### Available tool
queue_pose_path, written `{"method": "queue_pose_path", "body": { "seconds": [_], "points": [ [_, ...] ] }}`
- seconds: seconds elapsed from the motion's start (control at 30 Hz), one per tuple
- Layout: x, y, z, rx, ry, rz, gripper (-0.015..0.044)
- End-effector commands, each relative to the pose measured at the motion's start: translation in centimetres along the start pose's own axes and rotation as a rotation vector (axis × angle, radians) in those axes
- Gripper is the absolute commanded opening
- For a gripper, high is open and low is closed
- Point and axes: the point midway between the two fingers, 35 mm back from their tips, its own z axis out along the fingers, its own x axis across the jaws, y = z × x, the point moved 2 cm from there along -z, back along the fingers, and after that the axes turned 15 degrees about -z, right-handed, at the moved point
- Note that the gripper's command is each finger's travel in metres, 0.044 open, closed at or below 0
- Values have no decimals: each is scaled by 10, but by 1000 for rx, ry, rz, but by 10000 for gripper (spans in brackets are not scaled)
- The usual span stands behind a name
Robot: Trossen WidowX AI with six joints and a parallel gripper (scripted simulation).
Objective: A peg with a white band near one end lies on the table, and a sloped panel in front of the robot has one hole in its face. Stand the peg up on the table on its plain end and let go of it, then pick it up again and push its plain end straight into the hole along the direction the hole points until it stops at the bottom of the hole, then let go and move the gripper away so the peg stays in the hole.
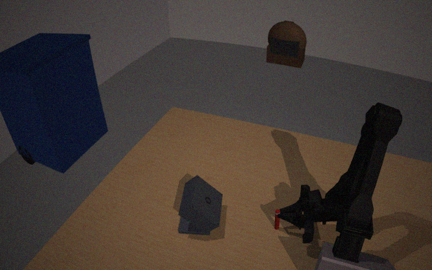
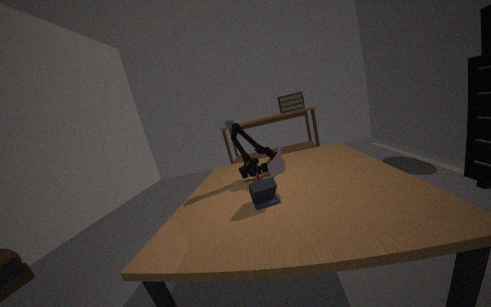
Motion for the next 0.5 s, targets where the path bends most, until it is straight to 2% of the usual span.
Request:
{"method": "queue_pose_path", "body": {
  "seconds": [0.0, 0.47],
  "points": [
    [1, -2, -1, 1, 1, 0, 49],
    [2, -3, -3, -22, -10, -1, 49]
  ]
}}
